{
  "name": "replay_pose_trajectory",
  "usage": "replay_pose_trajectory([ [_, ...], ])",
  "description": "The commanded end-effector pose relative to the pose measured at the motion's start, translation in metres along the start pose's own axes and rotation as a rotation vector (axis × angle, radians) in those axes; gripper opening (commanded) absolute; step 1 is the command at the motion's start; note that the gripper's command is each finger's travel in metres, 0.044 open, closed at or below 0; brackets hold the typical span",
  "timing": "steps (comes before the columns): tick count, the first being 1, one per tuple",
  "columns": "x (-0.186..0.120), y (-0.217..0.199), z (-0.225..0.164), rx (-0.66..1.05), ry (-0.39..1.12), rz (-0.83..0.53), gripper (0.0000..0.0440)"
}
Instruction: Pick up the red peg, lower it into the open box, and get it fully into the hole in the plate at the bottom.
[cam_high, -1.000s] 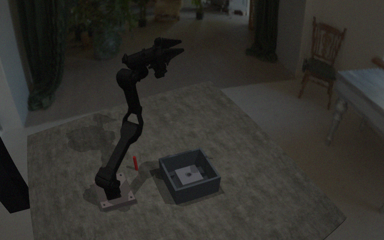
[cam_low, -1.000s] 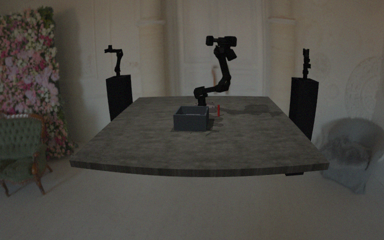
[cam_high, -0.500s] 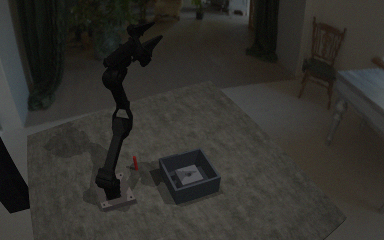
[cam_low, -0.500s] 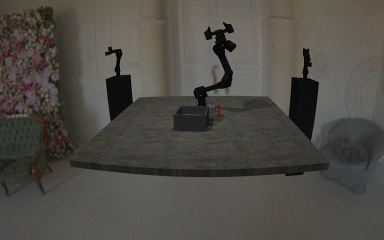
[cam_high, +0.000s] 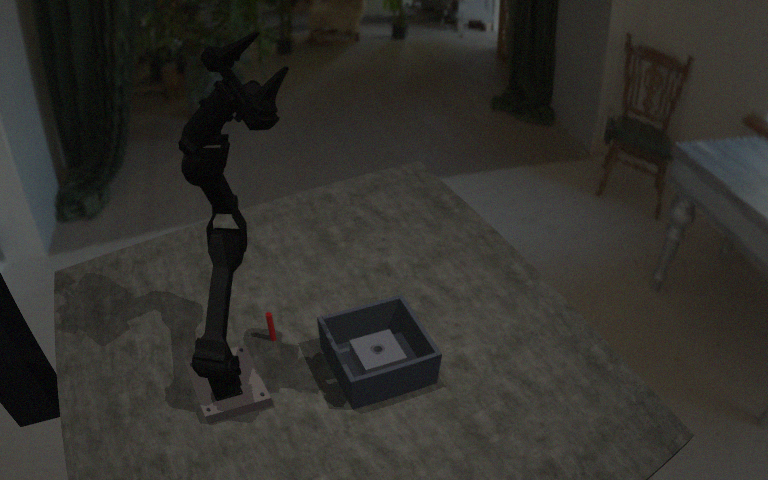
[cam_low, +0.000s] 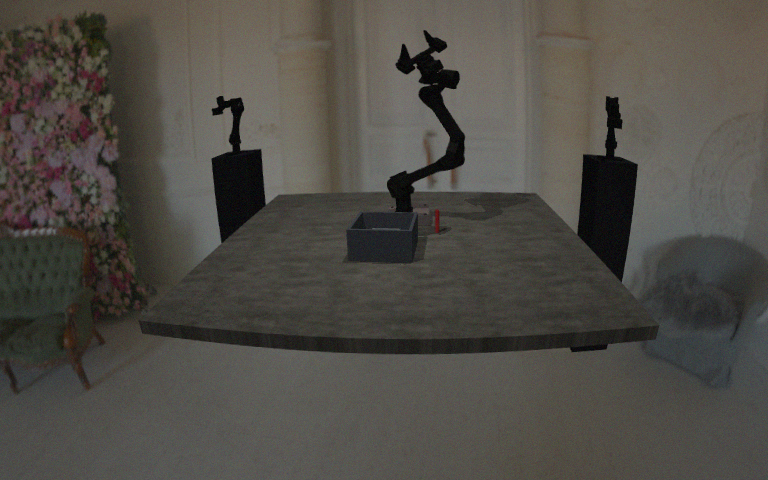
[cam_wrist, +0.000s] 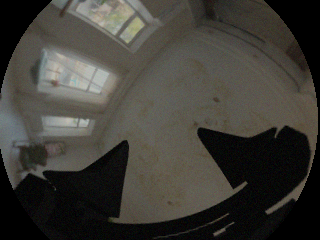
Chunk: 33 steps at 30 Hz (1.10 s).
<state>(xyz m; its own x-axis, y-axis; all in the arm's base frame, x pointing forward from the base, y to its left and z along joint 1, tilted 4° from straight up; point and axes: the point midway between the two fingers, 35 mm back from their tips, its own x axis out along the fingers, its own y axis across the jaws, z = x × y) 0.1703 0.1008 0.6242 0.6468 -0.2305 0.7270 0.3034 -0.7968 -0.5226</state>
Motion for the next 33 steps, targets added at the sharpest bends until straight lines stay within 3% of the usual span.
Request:
replay_pose_trajectory([
  [1,-0.003,0.005,-0.022,0.09,0.048,-0.005,0.044],
  [17,-0.023,0.054,-0.123,0.587,0.294,-0.008,0.044],
  [33,-0.047,0.148,-0.186,1.065,0.562,0.063,0.044],
])
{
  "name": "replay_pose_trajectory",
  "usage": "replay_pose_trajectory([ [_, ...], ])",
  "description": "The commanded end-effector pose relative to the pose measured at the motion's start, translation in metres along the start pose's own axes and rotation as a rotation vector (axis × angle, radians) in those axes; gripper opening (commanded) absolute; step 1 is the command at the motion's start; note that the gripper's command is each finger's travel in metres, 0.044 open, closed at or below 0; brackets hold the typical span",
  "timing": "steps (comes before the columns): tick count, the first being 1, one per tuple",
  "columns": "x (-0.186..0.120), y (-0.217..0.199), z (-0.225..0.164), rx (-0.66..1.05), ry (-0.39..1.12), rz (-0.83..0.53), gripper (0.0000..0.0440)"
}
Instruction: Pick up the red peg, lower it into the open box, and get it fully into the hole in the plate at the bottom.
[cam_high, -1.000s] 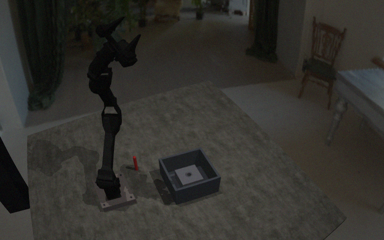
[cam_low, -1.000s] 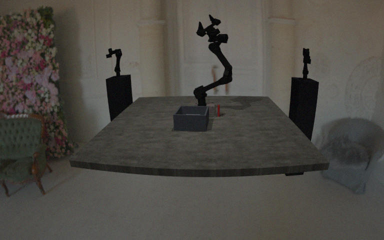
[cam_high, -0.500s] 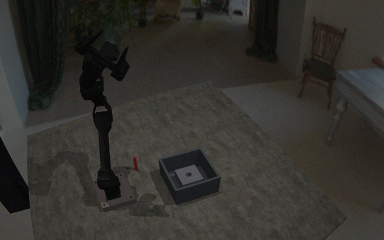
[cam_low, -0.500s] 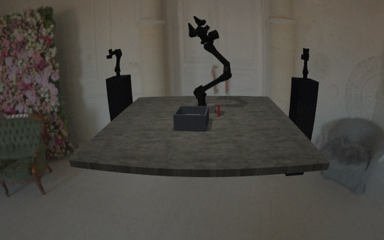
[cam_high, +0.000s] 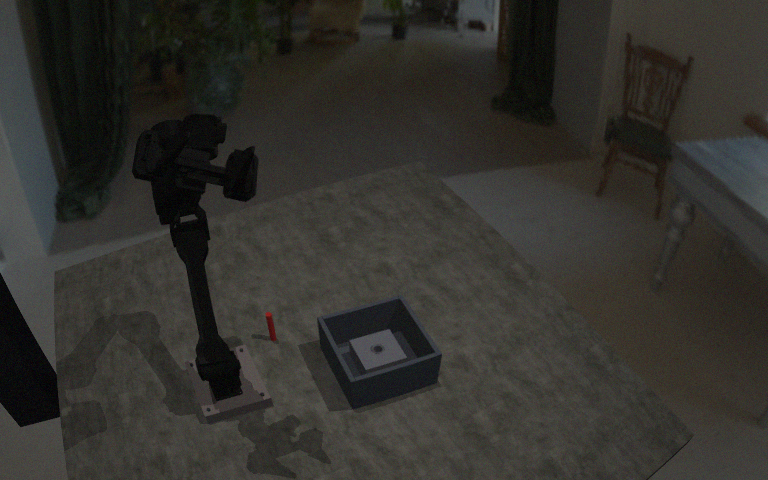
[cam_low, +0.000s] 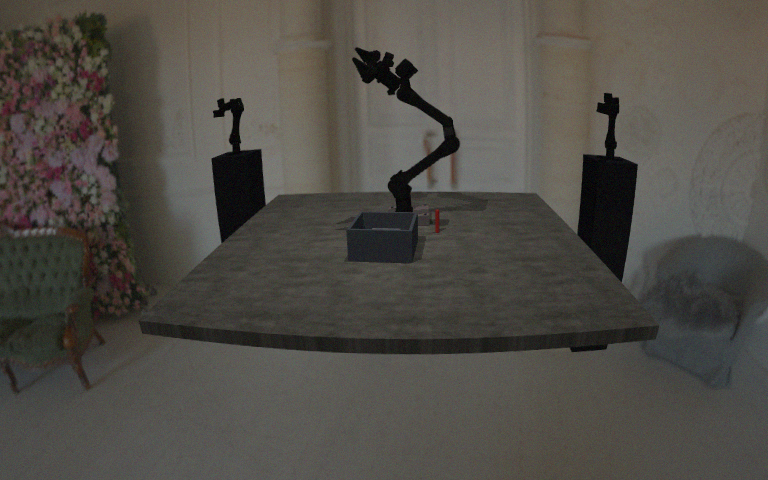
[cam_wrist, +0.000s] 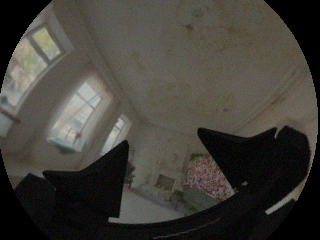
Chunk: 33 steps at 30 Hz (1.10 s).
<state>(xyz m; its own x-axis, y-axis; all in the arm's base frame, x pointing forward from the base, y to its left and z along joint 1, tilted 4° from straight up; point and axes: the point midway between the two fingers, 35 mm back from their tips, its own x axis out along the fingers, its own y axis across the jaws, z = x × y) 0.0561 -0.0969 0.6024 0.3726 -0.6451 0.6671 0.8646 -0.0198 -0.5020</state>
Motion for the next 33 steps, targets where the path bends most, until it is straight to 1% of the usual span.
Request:
replay_pose_trajectory([
  [1,0.005,0.004,-0.022,0.08,0.057,0.012,0.044],
  [8,0.013,0.022,-0.069,0.274,0.195,0.053,0.044],
  [16,0.016,0.056,-0.119,0.473,0.374,0.114,0.044],
  [25,0.009,0.112,-0.165,0.661,0.601,0.207,0.044],
  [33,-0.01,0.171,-0.191,0.782,0.822,0.316,0.044],
])
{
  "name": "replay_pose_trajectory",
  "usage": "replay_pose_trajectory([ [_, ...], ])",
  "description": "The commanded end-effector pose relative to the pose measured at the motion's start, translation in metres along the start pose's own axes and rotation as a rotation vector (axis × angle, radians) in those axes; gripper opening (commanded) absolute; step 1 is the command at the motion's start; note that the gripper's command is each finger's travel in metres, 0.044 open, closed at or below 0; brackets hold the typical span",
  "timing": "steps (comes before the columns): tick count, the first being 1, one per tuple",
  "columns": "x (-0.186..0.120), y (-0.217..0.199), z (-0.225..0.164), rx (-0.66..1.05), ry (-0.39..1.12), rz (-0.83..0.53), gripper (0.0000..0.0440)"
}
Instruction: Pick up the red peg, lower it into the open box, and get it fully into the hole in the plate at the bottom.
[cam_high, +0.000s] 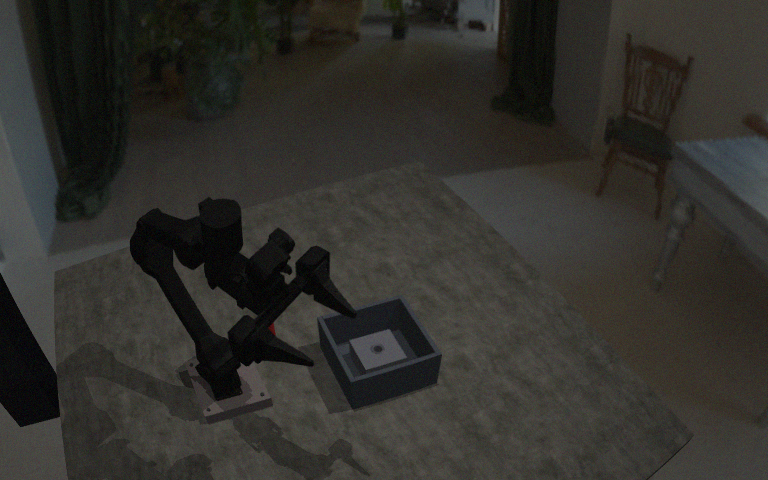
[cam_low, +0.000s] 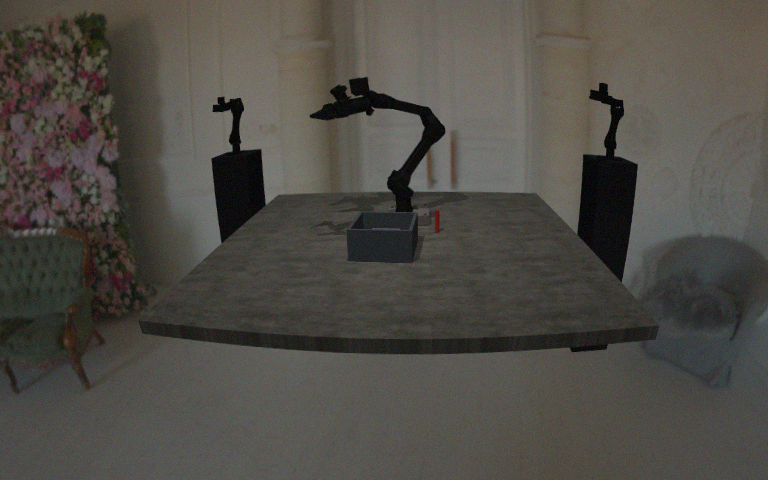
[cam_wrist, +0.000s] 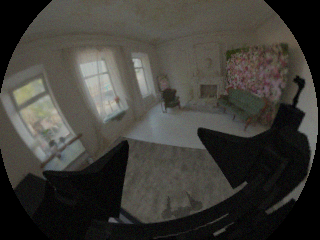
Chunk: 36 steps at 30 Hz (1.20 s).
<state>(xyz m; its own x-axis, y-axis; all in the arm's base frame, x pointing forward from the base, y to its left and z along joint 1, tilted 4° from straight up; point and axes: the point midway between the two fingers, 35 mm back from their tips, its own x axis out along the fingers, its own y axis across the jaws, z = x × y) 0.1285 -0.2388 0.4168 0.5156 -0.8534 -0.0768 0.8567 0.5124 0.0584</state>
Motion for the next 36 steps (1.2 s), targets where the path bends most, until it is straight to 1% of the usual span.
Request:
replay_pose_trajectory([
  [1,0.008,0.009,-0.019,0.036,0.08,0.019,0.044],
  [9,0.019,0.049,-0.077,0.101,0.336,0.085,0.044],
  [16,0.009,0.089,-0.125,0.113,0.56,0.137,0.044],
  [25,-0.023,0.136,-0.174,0.075,0.81,0.189,0.044],
  [36,-0.082,0.176,-0.219,-0.018,1.062,0.213,0.044],
])
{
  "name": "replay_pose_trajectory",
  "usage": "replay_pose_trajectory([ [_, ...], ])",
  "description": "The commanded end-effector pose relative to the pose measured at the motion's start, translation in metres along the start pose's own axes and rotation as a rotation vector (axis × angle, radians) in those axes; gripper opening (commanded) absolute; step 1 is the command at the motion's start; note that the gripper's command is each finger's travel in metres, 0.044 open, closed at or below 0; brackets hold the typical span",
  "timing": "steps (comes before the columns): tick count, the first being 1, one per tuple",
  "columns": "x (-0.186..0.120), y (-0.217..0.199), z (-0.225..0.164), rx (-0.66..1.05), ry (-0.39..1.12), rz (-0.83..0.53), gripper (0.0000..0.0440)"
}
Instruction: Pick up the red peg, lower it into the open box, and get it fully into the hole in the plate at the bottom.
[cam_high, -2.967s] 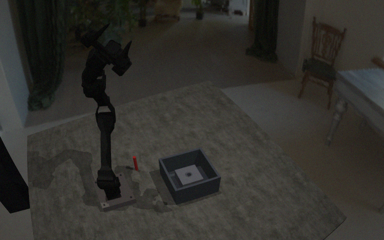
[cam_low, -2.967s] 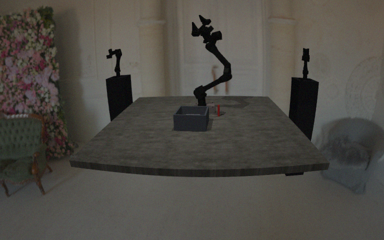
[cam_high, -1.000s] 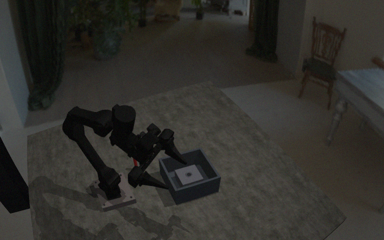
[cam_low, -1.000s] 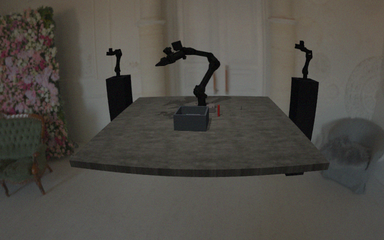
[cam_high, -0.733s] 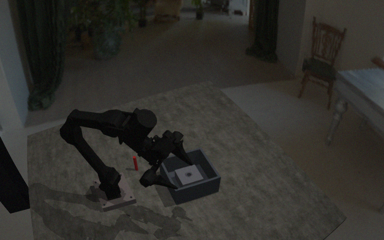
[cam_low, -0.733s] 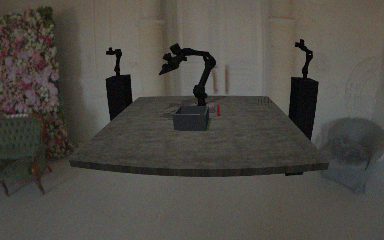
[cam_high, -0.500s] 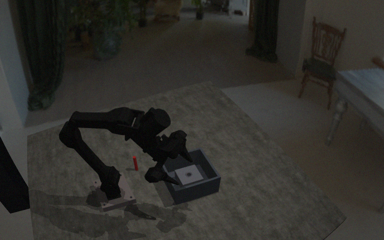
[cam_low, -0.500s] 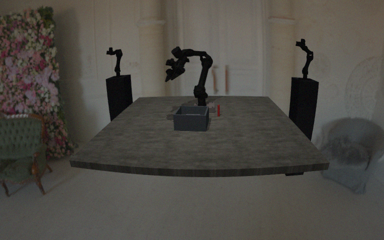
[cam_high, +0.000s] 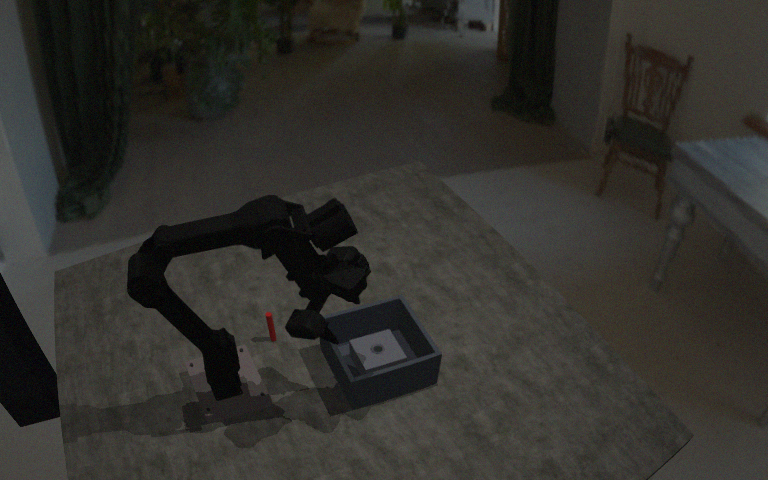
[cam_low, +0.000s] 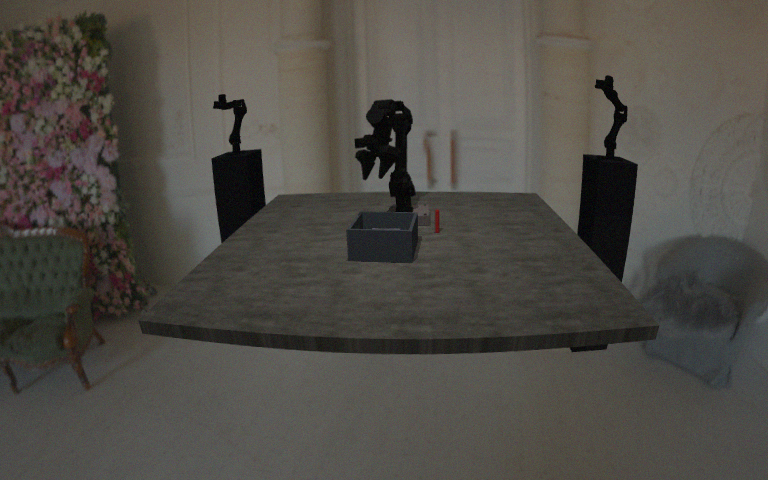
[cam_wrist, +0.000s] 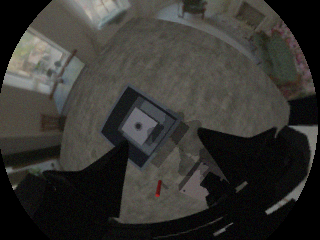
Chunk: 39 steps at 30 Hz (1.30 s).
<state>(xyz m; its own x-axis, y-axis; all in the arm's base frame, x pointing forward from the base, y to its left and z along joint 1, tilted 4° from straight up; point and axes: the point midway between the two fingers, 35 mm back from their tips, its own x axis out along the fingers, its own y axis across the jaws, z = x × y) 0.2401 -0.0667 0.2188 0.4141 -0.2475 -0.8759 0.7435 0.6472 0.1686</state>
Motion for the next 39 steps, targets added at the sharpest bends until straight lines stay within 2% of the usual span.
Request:
replay_pose_trajectory([
  [1,0.001,0.008,-0.015,-0.011,0.05,-0.013,0.044],
  [21,0.002,0.04,-0.146,-0.098,0.369,-0.183,0.044],
  [30,0.01,0.044,-0.194,-0.132,0.425,-0.249,0.044],
  [39,0.032,0.048,-0.228,-0.166,0.42,-0.254,0.044],
])
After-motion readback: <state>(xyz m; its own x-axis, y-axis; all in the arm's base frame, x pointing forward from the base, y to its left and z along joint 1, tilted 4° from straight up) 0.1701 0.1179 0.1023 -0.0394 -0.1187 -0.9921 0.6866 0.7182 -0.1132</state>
